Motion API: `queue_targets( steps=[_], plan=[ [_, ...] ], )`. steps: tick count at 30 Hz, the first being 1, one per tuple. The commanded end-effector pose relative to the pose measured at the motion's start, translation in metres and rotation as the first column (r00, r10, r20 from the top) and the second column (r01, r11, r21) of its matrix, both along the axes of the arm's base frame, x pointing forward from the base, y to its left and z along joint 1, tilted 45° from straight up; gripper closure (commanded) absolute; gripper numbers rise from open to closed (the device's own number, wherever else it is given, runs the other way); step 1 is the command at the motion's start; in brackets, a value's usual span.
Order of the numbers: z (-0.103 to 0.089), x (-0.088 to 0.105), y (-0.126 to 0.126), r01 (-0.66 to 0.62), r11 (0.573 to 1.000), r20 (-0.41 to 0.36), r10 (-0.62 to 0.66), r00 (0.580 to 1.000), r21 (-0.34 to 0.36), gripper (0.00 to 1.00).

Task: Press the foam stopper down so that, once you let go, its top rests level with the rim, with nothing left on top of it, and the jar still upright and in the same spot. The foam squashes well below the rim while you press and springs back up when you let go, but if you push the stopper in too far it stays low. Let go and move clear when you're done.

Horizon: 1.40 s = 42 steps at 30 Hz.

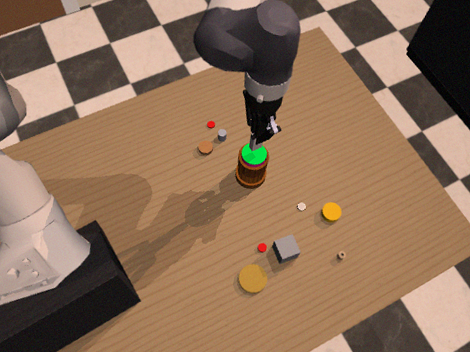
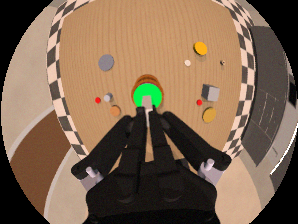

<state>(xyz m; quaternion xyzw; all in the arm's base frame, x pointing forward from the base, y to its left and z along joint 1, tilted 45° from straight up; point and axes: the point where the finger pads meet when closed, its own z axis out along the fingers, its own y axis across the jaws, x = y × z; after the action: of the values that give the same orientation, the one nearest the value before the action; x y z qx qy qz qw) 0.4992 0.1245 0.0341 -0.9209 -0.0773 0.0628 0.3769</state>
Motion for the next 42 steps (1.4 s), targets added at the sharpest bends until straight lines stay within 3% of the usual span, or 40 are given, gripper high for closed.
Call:
queue_targets(
  steps=[1, 21, 30, 42],
  plan=[
    [0.001, 0.000, -0.002, 0.002, 1.000, -0.004, -0.002, 1.000, -0.001, 1.00],
    [-0.001, 0.000, -0.001, 0.002, 1.000, -0.004, -0.002, 1.000, -0.001, 1.00],
    [-0.015, -0.004, 0.013, 0.002, 1.000, -0.004, -0.002, 1.000, -0.001, 1.00],
    [-0.020, -0.005, 0.018, 0.002, 1.000, -0.004, -0.002, 1.000, -0.001, 1.00]
  ],
)
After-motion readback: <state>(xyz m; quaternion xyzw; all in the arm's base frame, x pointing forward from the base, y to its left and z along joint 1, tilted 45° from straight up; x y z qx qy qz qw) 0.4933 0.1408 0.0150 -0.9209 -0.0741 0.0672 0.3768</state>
